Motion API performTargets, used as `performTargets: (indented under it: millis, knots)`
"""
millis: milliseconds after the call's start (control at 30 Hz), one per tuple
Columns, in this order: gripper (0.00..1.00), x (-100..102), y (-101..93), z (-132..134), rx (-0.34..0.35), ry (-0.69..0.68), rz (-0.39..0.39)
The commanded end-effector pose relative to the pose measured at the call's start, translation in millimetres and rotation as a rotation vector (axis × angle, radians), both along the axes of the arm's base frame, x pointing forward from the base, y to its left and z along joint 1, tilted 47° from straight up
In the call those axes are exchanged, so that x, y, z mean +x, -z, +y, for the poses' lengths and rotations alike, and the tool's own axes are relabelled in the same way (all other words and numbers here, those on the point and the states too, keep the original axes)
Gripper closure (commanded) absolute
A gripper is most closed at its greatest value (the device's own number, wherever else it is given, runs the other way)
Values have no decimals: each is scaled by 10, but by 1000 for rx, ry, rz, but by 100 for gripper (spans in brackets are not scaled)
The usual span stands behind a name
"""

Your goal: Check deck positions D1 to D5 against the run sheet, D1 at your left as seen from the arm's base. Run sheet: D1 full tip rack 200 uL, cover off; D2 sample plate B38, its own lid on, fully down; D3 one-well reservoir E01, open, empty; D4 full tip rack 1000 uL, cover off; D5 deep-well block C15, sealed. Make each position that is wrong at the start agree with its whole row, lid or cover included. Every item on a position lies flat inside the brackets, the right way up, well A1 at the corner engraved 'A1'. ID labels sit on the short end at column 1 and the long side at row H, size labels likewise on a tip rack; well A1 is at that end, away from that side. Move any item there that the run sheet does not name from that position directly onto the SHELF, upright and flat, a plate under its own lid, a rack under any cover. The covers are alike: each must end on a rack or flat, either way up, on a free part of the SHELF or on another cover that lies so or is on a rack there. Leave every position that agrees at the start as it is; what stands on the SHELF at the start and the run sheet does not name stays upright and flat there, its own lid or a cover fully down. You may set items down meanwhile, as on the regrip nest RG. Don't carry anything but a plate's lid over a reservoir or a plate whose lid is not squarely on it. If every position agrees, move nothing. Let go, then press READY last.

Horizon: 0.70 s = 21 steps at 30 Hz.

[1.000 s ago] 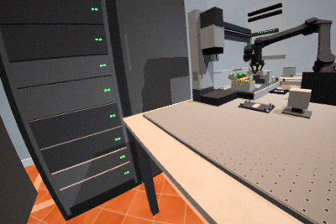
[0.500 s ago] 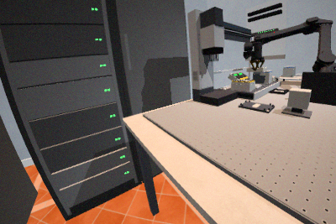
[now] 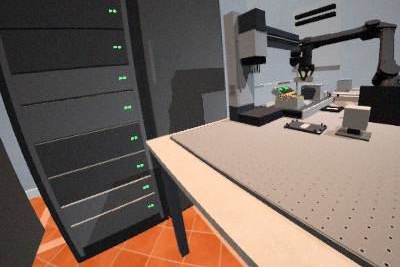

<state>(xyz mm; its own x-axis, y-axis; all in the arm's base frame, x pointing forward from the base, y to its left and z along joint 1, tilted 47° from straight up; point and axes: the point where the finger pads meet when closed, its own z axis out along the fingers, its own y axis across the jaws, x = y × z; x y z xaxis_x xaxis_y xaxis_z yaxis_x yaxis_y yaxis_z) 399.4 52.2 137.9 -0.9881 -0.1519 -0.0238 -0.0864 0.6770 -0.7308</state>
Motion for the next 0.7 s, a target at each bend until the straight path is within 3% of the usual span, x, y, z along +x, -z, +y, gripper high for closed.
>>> performTargets:
  millis: [0,67,467,567,667]
  knots:
    - [100,31,-143,66,11,8,-32]
    - [100,85,-227,192,22,-9,-50]
    - [100,50,-362,338,23,-8,-49]
    - [100,-13,-297,246,10,7,-27]
    - [100,42,-396,382,22,-9,-47]
